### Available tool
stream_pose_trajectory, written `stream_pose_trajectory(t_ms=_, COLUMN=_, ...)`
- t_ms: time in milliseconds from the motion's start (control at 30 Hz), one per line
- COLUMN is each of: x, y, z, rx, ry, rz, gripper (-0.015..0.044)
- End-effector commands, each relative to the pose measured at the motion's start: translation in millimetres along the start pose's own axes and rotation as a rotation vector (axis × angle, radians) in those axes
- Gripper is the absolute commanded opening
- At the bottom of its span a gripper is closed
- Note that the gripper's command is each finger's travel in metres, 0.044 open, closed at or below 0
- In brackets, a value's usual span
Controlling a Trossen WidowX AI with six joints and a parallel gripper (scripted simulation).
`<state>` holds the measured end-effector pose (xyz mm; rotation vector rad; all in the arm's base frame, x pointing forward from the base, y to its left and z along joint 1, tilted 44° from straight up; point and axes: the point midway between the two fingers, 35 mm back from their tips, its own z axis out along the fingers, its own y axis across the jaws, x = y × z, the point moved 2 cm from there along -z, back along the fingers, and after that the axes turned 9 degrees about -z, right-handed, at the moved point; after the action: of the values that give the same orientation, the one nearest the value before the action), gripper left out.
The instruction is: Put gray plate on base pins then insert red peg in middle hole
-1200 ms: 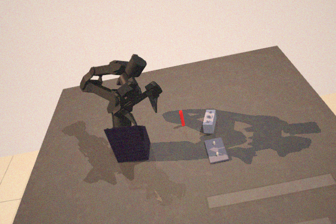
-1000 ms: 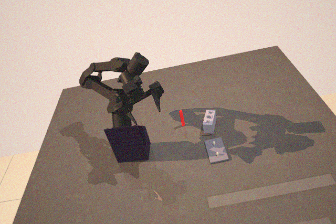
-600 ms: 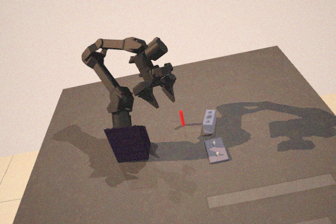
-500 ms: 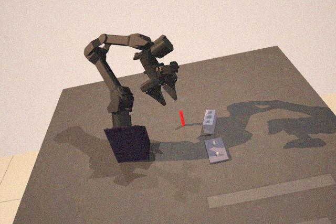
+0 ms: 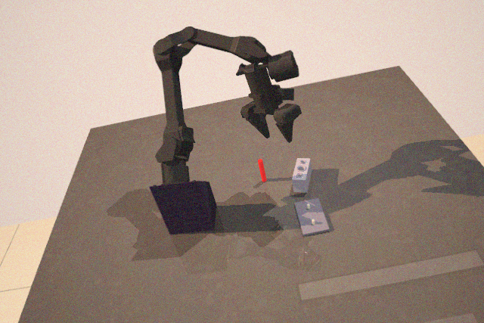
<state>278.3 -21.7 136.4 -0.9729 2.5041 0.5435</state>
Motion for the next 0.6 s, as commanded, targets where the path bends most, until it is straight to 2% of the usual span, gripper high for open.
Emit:
stream_pose_trajectory(t_ms=0, x=-55.9, y=-14.0, z=39.4, rx=-0.209, ry=-0.130, rz=-0.539, gripper=0.0440)
stream_pose_trajectory(t_ms=467, x=-61.1, y=-14.7, z=47.3, rx=-0.228, ry=-0.149, rz=-0.592, gripper=0.0440)
stream_pose_trajectory(t_ms=567, x=-63.4, y=-8.2, z=85.4, rx=-0.228, ry=-0.150, rz=-0.593, gripper=0.0440)
